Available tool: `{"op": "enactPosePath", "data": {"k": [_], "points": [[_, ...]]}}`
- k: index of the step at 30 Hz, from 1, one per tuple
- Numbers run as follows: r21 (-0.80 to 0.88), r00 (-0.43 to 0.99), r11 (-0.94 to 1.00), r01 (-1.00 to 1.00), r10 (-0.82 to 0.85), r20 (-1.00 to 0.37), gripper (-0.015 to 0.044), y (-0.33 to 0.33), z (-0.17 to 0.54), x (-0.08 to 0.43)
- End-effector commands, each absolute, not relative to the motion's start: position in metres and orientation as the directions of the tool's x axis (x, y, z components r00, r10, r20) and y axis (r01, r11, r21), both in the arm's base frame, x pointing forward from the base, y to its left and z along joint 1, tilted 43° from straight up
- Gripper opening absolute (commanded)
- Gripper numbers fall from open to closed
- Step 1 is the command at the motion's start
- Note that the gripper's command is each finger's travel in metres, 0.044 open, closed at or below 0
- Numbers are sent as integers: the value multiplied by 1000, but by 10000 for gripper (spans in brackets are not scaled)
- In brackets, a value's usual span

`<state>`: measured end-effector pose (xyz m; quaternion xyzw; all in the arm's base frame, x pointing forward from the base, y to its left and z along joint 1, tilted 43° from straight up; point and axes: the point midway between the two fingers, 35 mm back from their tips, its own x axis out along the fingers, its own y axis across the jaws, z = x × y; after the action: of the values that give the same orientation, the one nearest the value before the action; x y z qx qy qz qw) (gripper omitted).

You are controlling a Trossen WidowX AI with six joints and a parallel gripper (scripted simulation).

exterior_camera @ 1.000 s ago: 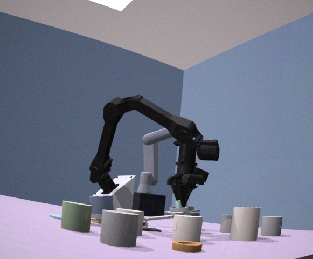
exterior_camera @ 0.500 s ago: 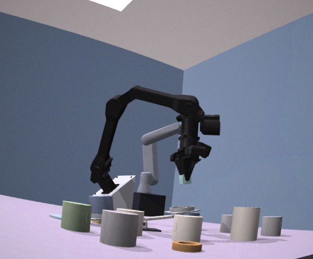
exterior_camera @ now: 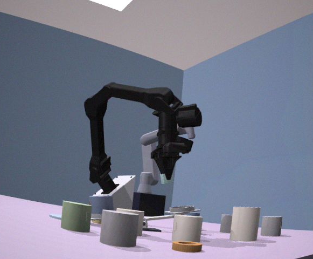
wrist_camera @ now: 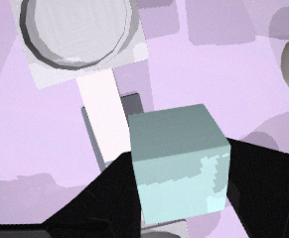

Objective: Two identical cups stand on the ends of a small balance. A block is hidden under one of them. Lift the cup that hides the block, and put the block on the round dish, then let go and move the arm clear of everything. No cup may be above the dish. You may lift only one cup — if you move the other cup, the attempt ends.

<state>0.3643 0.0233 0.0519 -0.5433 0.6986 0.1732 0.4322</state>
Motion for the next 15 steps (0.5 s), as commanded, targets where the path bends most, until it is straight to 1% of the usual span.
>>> {"op": "enactPosePath", "data": {"k": [1, 15], "points": [[-223, -30, 341, -913, -602, -798, 0, -1, 65, 359], [-268, 27, 323, -908, -593, -805, 0, -98, 118, 325]]}}
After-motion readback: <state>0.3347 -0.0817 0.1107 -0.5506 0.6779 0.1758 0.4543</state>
